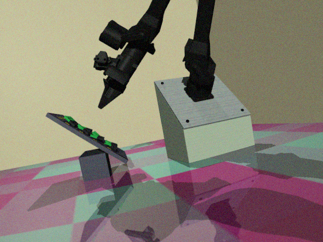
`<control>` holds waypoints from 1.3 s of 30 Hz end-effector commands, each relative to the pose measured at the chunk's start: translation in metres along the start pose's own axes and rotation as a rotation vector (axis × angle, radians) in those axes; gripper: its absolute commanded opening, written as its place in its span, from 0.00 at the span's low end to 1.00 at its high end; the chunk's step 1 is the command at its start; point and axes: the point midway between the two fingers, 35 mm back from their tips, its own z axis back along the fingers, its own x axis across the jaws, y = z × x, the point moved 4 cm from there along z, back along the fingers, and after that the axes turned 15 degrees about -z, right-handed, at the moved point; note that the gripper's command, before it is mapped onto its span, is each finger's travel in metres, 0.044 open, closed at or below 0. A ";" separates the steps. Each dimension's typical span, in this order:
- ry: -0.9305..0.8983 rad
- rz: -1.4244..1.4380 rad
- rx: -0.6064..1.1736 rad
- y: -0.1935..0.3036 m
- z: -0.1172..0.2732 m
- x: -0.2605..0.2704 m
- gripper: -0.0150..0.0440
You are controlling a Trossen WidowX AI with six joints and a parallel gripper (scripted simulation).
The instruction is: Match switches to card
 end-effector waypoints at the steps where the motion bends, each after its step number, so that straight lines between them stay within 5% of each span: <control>1: 0.002 -0.009 0.010 0.026 0.000 0.005 0.25; 9: 0.007 -0.009 0.034 0.024 -0.034 0.006 0.25; 39: 0.005 -0.010 0.034 0.025 -0.059 0.006 0.25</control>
